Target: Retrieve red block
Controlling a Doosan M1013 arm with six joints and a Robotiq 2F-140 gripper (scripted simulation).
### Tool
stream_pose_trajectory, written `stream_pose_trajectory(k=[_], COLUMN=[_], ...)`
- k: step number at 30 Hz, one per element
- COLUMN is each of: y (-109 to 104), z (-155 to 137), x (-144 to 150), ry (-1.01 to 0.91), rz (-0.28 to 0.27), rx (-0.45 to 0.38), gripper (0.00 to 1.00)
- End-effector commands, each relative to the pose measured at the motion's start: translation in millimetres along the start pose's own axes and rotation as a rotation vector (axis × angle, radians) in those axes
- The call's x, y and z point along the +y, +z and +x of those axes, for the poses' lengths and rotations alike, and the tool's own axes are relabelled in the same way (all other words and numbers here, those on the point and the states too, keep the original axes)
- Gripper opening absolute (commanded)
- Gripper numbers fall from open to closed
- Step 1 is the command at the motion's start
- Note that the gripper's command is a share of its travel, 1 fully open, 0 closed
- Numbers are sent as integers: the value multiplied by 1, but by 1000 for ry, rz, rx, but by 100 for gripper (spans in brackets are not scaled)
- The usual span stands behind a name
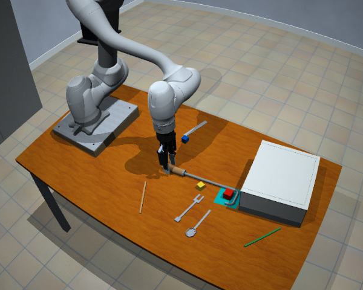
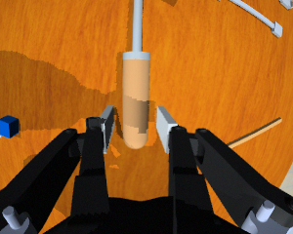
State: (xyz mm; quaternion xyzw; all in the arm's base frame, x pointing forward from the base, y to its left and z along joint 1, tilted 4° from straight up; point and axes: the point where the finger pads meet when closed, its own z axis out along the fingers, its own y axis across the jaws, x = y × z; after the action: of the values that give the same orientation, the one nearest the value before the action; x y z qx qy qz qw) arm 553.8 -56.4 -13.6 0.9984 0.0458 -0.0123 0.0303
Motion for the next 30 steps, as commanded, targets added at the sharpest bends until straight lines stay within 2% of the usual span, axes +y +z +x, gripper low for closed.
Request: stream_pose_trajectory(k=[1, 6, 8, 23, 25, 30], y=[-6, -23, -23, -95, -95, -119], z=[0, 0, 0, 0, 0, 0], x=[0, 0, 0, 0, 0, 0], ry=[0, 0, 0, 0, 0, 0], rz=[0, 0, 0, 0, 0, 0], rx=[0, 0, 0, 0, 0, 0], gripper=[34, 34, 34, 34, 34, 34])
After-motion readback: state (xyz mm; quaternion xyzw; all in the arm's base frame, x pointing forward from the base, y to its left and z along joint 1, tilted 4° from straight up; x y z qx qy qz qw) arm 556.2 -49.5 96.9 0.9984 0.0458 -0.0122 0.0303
